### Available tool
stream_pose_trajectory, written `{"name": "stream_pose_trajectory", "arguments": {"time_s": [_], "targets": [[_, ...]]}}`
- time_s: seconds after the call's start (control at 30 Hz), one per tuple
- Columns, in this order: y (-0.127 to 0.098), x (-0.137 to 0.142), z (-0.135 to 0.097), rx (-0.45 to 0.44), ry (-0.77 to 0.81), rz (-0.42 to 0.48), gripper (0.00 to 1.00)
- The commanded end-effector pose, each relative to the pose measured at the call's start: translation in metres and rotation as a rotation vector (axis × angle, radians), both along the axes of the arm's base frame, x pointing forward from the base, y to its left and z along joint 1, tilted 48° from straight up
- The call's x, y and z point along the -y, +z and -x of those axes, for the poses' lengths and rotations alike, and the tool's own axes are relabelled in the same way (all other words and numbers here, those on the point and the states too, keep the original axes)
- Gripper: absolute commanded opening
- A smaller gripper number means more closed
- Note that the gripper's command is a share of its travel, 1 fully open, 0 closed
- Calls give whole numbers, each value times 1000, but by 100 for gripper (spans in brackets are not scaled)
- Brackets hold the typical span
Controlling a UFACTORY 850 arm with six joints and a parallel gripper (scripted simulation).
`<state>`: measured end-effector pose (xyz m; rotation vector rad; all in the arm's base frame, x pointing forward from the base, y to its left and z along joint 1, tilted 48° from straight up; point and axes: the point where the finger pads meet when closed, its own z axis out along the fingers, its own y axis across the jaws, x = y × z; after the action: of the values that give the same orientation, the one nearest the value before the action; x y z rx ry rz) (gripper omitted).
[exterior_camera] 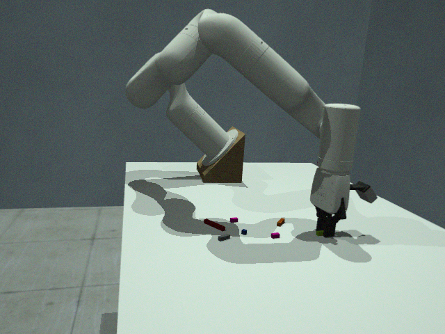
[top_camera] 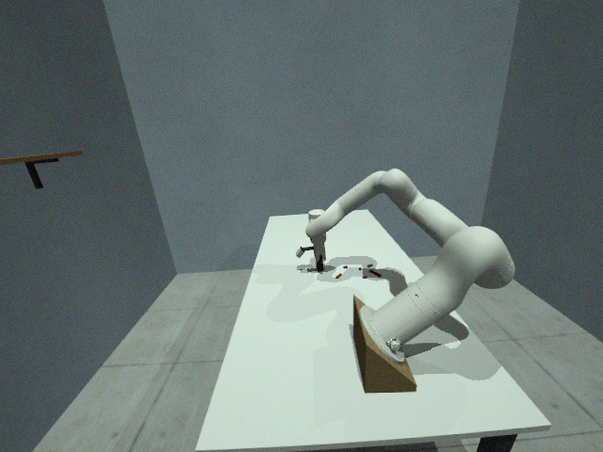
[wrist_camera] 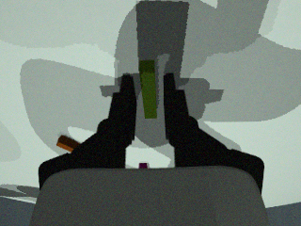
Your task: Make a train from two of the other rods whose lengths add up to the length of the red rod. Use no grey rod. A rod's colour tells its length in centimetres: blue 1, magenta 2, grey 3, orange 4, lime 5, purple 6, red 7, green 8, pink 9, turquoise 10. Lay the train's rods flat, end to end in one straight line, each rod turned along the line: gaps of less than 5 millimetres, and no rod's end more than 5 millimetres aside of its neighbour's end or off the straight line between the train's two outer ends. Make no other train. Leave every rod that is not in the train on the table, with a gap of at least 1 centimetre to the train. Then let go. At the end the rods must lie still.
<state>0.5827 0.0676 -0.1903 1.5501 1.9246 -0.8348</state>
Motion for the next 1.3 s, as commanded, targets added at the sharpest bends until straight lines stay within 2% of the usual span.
{"name": "stream_pose_trajectory", "arguments": {"time_s": [0.0, 0.03, 0.07, 1.27], "targets": [[1, -1, -1, 2, 1, -1, 24], [1, -1, -1, 2, 1, -1, 24], [1, -1, -1, 2, 1, -1, 4], [2, -2, -1, 2, 1, -1, 4]]}}
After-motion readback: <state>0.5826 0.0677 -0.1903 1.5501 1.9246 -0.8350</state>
